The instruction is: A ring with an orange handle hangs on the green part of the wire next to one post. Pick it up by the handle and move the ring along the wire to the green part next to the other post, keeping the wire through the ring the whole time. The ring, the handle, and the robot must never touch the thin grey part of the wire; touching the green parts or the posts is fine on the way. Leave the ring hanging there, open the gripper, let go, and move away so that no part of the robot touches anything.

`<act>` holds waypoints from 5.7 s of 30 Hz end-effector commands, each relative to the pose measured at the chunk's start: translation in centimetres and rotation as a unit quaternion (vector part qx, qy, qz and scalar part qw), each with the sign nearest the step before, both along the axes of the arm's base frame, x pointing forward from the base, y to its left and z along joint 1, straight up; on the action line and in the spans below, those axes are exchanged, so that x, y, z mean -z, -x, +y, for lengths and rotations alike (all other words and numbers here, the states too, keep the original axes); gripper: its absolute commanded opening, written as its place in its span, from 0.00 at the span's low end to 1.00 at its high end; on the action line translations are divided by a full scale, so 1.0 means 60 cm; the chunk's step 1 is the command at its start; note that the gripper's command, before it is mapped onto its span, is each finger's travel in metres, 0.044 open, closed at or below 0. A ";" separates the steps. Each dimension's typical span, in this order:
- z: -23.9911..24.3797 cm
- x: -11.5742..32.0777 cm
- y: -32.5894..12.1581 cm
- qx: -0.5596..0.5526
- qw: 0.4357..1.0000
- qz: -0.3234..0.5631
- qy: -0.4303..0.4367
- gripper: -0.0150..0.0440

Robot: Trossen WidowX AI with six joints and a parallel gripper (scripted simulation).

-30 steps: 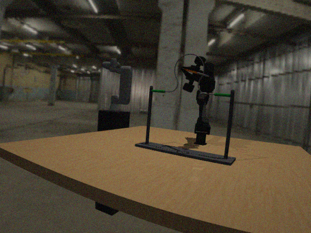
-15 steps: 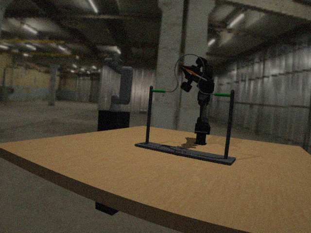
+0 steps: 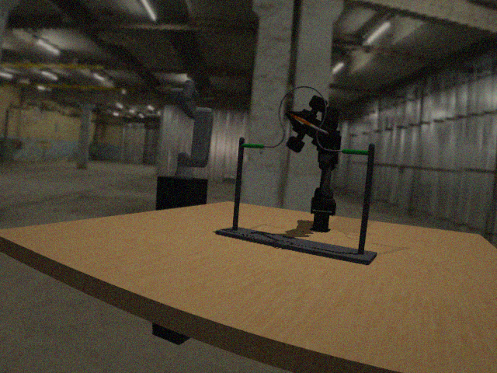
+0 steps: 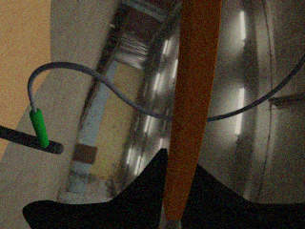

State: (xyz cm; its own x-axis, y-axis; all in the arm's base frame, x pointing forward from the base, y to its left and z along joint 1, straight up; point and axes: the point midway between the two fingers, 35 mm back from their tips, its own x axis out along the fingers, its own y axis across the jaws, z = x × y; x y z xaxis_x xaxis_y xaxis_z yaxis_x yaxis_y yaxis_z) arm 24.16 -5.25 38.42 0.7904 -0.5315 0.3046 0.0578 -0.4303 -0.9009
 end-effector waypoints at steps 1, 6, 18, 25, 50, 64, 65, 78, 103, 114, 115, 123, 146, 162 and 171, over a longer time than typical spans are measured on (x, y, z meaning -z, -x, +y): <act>-0.007 0.011 0.005 -0.001 1.000 -0.008 -0.025 0.00; -0.014 0.034 0.005 -0.002 0.998 -0.011 -0.068 0.00; -0.023 0.105 0.005 -0.002 0.979 -0.022 -0.204 0.00; -0.018 0.144 0.004 -0.003 0.960 -0.028 -0.280 0.00; 0.044 0.285 -0.021 -0.048 0.830 -0.057 -0.552 0.00; 0.118 0.337 -0.027 -0.048 0.723 -0.074 -0.685 0.00; 0.124 0.340 -0.028 -0.048 0.715 -0.075 -0.693 0.00; 0.195 0.360 -0.034 -0.047 0.618 -0.088 -0.780 0.00; 0.271 0.363 -0.039 -0.045 0.553 -0.099 -0.826 0.00; 0.290 0.362 -0.041 -0.045 0.553 -0.102 -0.826 0.00; 0.291 0.362 -0.041 -0.045 0.553 -0.102 -0.826 0.00; 0.305 0.362 -0.042 -0.044 0.553 -0.104 -0.825 0.00; 0.328 0.382 -0.044 -0.045 0.553 -0.106 -0.825 0.00; 0.328 0.391 -0.044 -0.045 0.553 -0.106 -0.825 0.00; 0.328 0.391 -0.044 -0.045 0.553 -0.106 -0.825 0.00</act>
State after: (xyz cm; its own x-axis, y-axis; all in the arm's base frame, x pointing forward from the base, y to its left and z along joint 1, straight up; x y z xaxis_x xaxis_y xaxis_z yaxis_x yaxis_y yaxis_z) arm 26.80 14.44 14.98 0.8752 -0.1836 -0.4475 0.1888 0.9814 -0.0336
